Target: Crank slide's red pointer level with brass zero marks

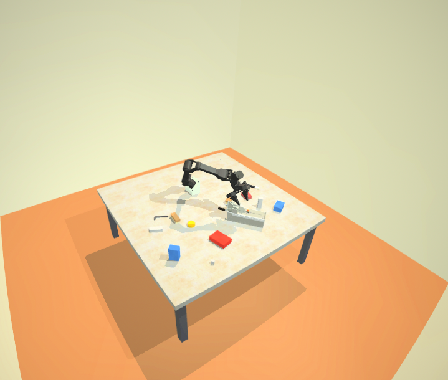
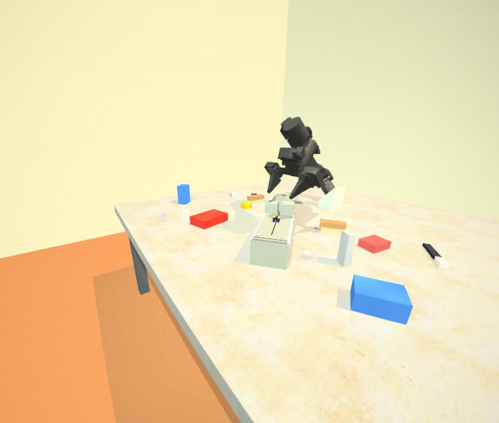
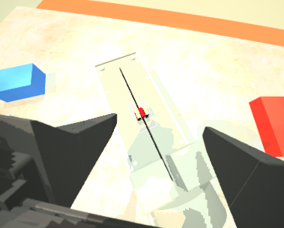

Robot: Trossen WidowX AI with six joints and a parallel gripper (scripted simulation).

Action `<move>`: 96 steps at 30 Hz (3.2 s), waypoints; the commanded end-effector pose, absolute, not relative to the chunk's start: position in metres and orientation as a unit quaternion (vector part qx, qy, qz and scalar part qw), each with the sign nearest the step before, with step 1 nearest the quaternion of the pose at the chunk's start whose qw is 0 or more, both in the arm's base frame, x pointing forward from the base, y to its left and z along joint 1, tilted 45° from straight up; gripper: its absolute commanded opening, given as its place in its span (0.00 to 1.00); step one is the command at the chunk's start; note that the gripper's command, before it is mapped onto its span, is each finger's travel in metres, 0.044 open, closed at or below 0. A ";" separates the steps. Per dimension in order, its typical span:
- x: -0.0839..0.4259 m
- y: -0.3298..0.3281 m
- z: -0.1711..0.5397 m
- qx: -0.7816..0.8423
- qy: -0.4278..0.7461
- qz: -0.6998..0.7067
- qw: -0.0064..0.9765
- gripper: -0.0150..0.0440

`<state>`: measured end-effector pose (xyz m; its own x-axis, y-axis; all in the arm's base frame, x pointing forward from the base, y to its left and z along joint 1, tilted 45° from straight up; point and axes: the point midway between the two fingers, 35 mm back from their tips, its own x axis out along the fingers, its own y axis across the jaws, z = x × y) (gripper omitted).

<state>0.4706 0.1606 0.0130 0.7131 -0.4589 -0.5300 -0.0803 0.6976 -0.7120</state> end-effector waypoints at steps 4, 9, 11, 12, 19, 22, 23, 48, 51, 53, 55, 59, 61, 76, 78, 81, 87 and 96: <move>0.471 0.161 0.013 -0.373 0.362 -0.112 0.847 0.78; 0.471 0.161 0.013 -0.373 0.362 -0.112 0.847 0.56; 0.471 0.161 0.013 -0.373 0.362 -0.112 0.847 0.47; 0.471 0.161 0.013 -0.373 0.362 -0.112 0.847 0.42; 0.471 0.161 0.013 -0.373 0.362 -0.112 0.847 0.25; 0.471 0.161 0.013 -0.373 0.362 -0.112 0.847 0.25; 0.471 0.161 0.013 -0.373 0.362 -0.112 0.847 0.25; 0.471 0.161 0.013 -0.372 0.362 -0.112 0.847 0.79; 0.471 0.161 0.013 -0.372 0.362 -0.112 0.847 0.92; 0.471 0.161 0.013 -0.372 0.362 -0.112 0.847 1.00; 0.471 0.161 0.013 -0.372 0.362 -0.112 0.847 0.96; 0.471 0.161 0.013 -0.372 0.362 -0.112 0.847 0.78; 0.471 0.161 0.013 -0.372 0.362 -0.112 0.847 0.69; 0.471 0.161 0.013 -0.372 0.362 -0.112 0.847 0.25; 0.471 0.161 0.013 -0.372 0.362 -0.112 0.847 0.25; 0.471 0.161 0.013 -0.372 0.362 -0.112 0.847 0.25; 0.471 0.161 0.013 -0.372 0.362 -0.112 0.847 0.25; 0.471 0.161 0.013 -0.372 0.362 -0.112 0.847 0.48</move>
<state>0.4706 0.1608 0.0129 0.7131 -0.4579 -0.5309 -0.0809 0.6984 -0.7111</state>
